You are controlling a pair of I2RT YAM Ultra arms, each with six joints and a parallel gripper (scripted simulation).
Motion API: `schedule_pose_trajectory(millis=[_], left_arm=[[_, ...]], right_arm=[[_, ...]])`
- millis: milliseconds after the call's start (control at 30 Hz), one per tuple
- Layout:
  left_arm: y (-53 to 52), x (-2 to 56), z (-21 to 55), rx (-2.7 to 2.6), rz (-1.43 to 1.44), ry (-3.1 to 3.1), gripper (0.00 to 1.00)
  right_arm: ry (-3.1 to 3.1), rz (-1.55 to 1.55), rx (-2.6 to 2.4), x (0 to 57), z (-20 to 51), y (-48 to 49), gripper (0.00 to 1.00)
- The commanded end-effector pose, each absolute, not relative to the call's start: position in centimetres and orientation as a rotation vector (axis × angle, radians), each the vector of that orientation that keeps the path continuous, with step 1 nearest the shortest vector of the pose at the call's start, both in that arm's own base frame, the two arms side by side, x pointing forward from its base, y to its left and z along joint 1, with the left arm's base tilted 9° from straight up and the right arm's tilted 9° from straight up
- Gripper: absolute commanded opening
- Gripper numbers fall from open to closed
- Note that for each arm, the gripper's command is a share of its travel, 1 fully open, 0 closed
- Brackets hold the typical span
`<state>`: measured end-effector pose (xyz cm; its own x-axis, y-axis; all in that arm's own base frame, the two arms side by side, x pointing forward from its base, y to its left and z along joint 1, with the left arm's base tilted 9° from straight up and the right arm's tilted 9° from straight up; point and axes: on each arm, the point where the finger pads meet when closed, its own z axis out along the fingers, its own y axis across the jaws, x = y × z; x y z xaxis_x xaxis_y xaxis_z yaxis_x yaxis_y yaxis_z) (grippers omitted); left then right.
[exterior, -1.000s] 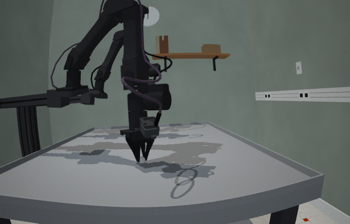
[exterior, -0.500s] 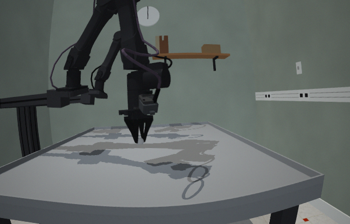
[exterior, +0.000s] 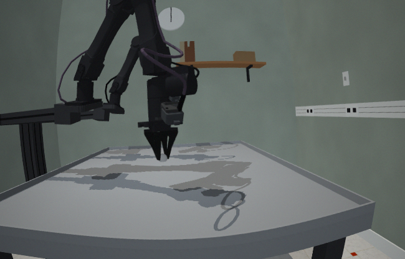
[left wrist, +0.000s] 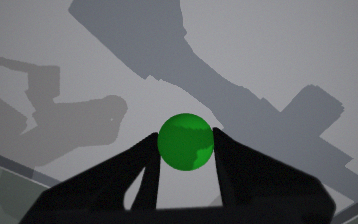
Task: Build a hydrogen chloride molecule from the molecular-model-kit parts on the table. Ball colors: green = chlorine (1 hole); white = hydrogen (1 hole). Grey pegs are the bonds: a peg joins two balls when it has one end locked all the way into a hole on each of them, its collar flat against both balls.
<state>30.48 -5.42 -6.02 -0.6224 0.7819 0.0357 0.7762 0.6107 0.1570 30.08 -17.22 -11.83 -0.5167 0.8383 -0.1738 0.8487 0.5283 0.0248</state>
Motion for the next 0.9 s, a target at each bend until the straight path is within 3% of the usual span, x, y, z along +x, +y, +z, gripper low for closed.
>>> schedule_pose_trajectory(millis=[0,233,867], left_arm=[[-6.2,30.6,-5.5,1.344,0.22,2.765,0.0],[-6.1,30.9,-5.5,1.331,0.222,2.765,0.0],[-11.4,33.1,-8.1,0.478,-0.399,2.961,0.0]], right_arm=[[2.56,-0.112,1.423,31.6,-11.4,-18.1,0.0],[2.595,-0.116,1.439,30.5,-11.7,-17.7,0.0],[2.575,-0.115,1.43,30.9,-11.1,-17.9,0.0]])
